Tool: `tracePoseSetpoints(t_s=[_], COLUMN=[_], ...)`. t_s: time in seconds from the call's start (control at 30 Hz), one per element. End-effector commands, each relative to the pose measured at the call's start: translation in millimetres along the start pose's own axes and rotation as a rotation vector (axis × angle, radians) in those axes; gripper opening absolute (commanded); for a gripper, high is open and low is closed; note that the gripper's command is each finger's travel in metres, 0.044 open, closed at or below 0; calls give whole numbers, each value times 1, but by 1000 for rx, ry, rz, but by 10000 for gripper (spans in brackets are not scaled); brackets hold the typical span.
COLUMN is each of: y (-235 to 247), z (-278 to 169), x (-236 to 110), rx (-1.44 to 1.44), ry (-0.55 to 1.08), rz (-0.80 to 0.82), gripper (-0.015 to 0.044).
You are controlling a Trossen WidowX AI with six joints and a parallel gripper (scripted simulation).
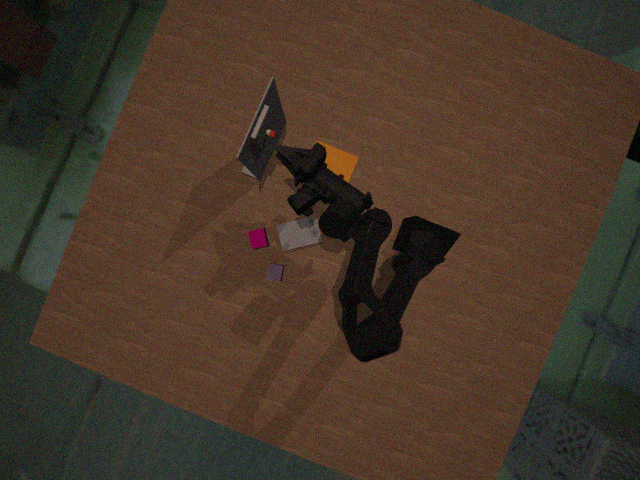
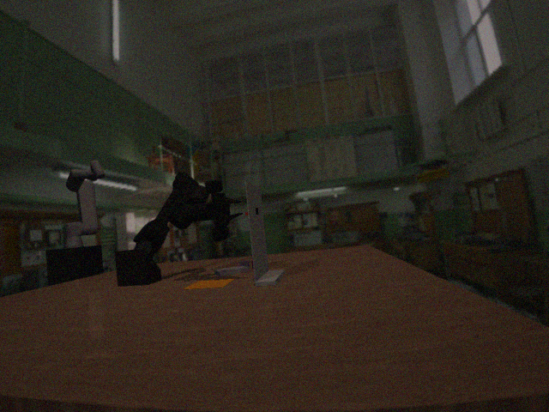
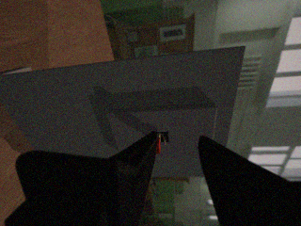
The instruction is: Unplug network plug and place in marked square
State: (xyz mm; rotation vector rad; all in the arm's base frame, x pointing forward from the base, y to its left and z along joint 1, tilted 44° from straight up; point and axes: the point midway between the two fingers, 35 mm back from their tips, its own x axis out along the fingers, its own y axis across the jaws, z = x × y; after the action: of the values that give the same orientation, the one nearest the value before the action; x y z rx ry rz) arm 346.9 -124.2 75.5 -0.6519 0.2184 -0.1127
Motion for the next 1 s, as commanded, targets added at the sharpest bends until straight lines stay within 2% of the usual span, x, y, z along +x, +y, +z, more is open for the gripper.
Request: tracePoseSetpoints(t_s=[0.0, 0.33, 0.97], y=[9, 15, 14], z=[-21, -37, -32], x=[-10, -18, 11], rx=[-49, -95, -124], ry=[30, 50, 54], rz=[14, 19, -4], gripper=[156, 156, 156])
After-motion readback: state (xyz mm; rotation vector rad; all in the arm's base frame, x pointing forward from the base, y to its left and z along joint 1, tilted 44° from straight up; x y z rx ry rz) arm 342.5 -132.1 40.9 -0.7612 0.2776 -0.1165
